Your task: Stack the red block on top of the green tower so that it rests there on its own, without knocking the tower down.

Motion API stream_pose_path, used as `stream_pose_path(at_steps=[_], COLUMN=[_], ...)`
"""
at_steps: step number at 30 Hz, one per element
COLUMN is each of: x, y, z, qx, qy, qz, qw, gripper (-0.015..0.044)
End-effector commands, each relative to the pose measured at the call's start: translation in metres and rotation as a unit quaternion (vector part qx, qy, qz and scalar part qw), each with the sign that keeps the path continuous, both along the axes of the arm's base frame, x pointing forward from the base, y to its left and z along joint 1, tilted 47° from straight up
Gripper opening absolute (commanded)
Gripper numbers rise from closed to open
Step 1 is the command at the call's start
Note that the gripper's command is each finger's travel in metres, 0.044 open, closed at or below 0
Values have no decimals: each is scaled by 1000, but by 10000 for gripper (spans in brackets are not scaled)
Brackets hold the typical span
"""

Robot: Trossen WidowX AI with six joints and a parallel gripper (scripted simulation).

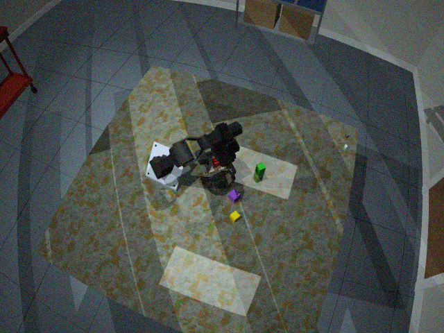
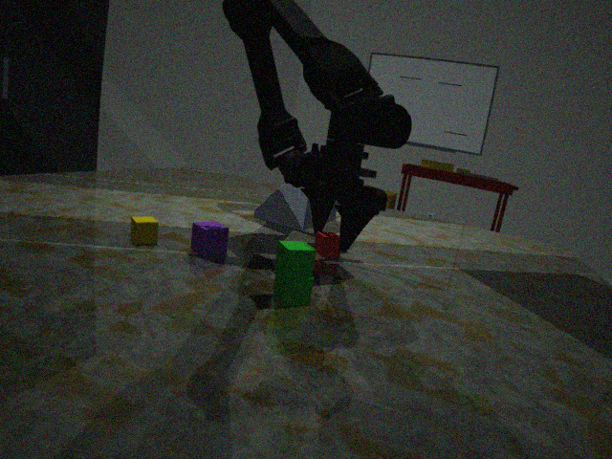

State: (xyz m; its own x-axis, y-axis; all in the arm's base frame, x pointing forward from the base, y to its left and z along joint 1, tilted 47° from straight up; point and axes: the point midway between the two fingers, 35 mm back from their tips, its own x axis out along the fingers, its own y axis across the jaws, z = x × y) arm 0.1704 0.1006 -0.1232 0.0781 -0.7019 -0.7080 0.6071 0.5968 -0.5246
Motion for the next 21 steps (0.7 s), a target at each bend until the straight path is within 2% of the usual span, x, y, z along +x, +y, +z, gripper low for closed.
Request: stream_pose_path(at_steps=[1, 21], x=[0, 0], y=[-7, -11], z=[-5, -8], qx=[-5, -4], qy=[2, 2], qz=[2, 0], qw=[1000, 1000], gripper=[440, 440])
